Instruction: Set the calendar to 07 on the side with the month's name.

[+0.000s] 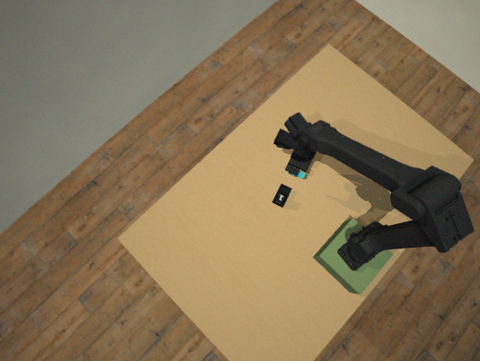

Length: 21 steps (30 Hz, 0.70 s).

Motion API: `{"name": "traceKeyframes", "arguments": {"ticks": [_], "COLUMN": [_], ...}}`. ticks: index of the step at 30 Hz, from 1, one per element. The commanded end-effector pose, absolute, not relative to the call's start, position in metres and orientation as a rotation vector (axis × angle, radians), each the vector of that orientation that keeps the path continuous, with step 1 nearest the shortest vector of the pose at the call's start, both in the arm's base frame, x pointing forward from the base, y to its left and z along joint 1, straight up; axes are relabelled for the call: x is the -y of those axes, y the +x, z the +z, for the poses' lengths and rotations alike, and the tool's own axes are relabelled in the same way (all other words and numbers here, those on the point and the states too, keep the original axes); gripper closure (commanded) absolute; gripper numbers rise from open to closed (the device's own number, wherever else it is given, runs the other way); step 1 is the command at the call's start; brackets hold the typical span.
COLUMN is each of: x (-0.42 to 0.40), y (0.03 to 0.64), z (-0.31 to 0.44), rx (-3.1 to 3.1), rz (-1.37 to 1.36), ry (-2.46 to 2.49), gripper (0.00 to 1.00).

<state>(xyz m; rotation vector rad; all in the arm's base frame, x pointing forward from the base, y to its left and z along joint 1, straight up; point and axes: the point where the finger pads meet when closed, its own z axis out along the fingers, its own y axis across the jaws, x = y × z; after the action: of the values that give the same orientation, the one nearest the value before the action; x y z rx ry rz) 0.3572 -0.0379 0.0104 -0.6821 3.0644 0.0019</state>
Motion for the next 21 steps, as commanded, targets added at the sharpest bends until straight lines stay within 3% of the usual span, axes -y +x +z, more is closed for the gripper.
{"name": "traceKeyframes", "arguments": {"ticks": [1, 9, 21], "x": [0.0371, 0.0383, 0.0435], "y": [0.3733, 0.3744, 0.3781], "z": [0.0203, 0.0177, 0.0157], "rx": [-3.040, -3.072, -3.095], "rz": [-0.006, -0.005, -0.004], "ry": [-0.671, -0.500, 0.179], "gripper": [0.00, 0.00, 0.00]}}
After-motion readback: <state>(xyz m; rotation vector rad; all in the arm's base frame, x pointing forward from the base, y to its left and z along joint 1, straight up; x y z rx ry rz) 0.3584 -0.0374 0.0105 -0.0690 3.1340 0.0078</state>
